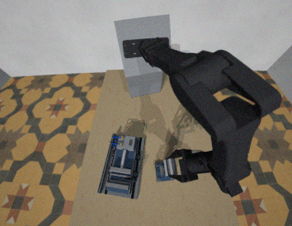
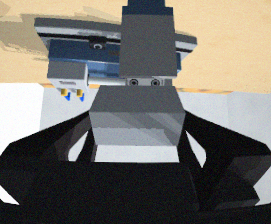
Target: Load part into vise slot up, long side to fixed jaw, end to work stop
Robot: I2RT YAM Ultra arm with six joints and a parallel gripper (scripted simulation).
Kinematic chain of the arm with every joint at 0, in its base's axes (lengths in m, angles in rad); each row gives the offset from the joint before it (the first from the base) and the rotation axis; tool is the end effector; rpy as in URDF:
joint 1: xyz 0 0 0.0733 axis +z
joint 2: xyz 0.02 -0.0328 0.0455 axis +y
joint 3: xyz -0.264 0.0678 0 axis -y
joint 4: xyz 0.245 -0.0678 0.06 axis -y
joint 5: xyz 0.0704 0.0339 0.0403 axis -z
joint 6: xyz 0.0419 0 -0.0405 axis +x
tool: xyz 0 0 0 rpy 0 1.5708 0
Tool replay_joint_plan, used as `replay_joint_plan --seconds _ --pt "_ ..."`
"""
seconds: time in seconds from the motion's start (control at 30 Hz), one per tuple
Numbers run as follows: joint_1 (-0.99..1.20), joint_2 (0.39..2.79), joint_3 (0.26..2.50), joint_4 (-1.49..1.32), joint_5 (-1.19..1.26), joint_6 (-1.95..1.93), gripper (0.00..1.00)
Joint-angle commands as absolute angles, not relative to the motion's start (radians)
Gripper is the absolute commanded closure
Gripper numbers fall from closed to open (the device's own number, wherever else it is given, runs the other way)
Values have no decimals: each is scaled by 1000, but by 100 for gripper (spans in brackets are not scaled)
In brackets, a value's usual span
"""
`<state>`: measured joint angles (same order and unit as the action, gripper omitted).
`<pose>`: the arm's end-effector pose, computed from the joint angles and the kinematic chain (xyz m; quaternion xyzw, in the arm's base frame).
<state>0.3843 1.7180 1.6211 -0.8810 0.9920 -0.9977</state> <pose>0.3468 0.1036 0.3385 -0.4289 0.7368 -0.5115 0.1075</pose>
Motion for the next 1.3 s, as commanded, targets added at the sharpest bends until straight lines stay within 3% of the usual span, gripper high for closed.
replay_joint_plan --seconds 0.0,1.27 --pt "374 1722 1659 -869 1004 -1013 100" --pt "360 1790 1682 -805 993 -1039 100"
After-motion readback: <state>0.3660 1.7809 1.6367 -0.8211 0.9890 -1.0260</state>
